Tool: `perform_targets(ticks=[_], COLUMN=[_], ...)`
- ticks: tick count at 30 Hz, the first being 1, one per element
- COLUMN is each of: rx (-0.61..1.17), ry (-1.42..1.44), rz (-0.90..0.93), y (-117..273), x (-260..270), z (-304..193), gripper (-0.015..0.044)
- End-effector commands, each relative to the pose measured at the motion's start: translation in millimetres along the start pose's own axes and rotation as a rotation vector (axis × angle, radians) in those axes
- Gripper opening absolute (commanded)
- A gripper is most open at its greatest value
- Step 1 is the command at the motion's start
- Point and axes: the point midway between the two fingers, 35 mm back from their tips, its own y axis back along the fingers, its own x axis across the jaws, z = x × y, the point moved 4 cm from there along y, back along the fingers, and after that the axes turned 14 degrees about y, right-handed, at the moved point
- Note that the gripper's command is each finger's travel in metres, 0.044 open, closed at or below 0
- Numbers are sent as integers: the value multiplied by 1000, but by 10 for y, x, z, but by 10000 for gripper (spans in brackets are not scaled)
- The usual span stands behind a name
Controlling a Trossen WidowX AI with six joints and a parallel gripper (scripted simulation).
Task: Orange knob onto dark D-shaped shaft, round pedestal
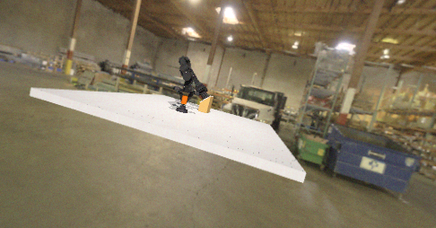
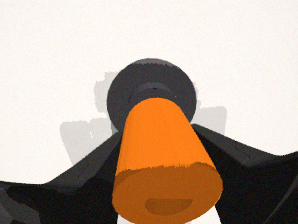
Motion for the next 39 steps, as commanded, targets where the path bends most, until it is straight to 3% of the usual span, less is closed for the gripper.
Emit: perform_targets(ticks=[1, 13, 39], rx=[1, 1, 1], ry=[2, 211, 211], rz=[-2, -2, -2], y=[25, 14, 36], x=[0, 0, -1], z=[1, -5, -8], gripper=[0, 0, 0])
